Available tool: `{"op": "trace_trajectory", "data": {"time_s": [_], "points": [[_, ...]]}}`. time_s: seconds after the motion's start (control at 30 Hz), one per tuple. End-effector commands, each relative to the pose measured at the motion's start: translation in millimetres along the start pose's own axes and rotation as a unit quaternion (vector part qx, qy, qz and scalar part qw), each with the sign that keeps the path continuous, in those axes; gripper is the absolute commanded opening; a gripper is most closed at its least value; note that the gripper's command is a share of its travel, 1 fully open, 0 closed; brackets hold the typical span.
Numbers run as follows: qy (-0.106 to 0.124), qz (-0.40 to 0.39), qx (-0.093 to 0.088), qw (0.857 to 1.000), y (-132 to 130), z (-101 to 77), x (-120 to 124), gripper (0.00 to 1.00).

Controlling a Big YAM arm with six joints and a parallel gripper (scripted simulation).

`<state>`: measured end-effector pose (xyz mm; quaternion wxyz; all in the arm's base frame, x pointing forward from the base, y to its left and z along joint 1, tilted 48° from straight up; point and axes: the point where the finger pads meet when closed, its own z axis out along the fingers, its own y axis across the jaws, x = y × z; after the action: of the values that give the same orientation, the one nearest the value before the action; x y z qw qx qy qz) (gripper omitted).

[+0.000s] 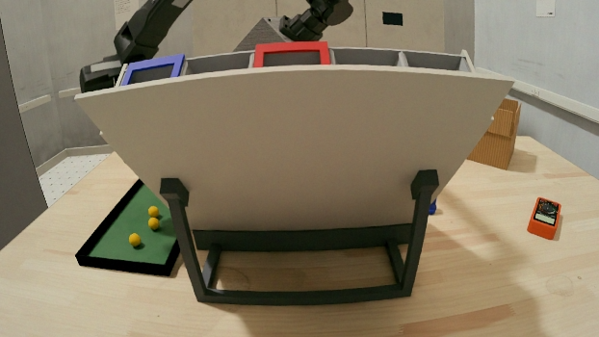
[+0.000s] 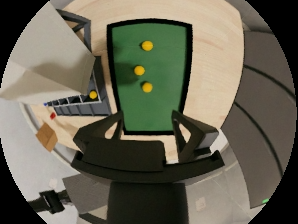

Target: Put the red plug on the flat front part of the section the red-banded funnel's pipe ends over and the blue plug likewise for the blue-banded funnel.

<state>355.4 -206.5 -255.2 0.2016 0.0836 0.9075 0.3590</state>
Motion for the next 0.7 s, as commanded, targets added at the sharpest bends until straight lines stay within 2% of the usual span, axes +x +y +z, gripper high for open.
{"op": "trace_trajectory", "data": {"time_s": [0.0,0.23,0.67], "points": [[0.003,0.003,0.001,1.0,-4,36.7,-8,0.8],[0.003,0.004,0.0,1.0,-2,91.8,-9,0.8],[0.008,-0.009,-0.005,1.0,-2,91.3,-8,0.8]]}}
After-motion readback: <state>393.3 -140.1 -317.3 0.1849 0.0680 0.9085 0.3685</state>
